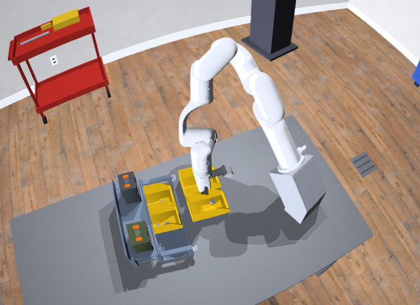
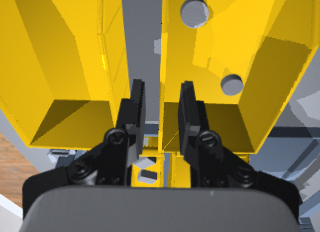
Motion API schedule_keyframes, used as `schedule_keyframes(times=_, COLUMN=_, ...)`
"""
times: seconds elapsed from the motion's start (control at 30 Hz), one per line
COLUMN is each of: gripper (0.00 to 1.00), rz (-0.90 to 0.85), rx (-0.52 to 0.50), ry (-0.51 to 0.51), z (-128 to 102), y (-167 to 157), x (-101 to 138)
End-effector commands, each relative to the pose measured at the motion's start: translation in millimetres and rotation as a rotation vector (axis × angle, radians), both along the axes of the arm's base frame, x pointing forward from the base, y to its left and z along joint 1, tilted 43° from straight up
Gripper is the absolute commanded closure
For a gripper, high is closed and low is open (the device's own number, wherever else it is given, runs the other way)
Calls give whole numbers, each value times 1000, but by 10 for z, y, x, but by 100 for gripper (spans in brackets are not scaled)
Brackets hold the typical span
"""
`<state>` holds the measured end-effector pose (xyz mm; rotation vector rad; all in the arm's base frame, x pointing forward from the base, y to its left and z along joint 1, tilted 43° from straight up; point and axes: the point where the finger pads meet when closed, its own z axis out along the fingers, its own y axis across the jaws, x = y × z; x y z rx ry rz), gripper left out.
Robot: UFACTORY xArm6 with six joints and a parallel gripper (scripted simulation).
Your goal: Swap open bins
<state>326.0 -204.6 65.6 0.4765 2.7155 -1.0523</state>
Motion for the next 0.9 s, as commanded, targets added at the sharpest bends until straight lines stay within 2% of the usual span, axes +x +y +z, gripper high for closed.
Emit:
schedule_keyframes(times=0.0, gripper=74, rz=1, rx=0, ry=-2, z=6, y=2, x=8)
schedule_keyframes(times=0.87, gripper=74, rz=1, rx=0, ry=-2, z=-34, y=-35, x=12)
